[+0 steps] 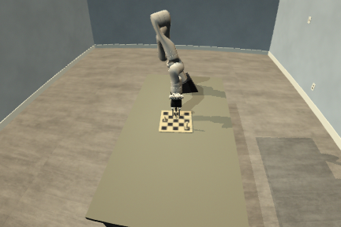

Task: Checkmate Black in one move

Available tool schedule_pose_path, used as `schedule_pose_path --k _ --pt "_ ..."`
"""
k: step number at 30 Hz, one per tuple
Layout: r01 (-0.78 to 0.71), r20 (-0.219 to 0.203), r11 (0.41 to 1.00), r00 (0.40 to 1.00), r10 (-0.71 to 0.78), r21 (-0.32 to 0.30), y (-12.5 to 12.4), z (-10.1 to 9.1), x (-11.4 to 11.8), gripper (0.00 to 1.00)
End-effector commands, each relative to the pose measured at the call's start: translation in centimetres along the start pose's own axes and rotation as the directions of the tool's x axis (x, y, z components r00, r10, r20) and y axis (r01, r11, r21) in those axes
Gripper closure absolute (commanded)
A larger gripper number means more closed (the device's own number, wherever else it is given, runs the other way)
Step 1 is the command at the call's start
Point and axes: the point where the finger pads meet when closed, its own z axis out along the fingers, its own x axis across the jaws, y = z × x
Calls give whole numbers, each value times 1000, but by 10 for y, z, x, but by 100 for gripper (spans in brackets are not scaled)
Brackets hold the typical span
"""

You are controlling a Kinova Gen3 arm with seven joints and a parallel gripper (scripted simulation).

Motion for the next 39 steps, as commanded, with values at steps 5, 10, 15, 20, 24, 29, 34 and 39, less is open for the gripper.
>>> schedule_pose_path --k 5,10,15,20,24,29,34,39 --pt "0 1 1000 1000 0 2 -1 -8 0 21" --pt "0 1 1000 1000 0 2 -1 -23 0 21" --pt "0 1 1000 1000 0 2 0 -49 0 21" --pt "0 1 1000 1000 0 2 0 -73 0 21" --pt "0 1 1000 1000 0 2 0 -81 0 21" --pt "0 1 1000 1000 0 2 0 -90 0 21" --pt "0 1 1000 1000 0 2 0 -90 0 0" --pt "0 1 1000 1000 0 2 0 -90 0 0"
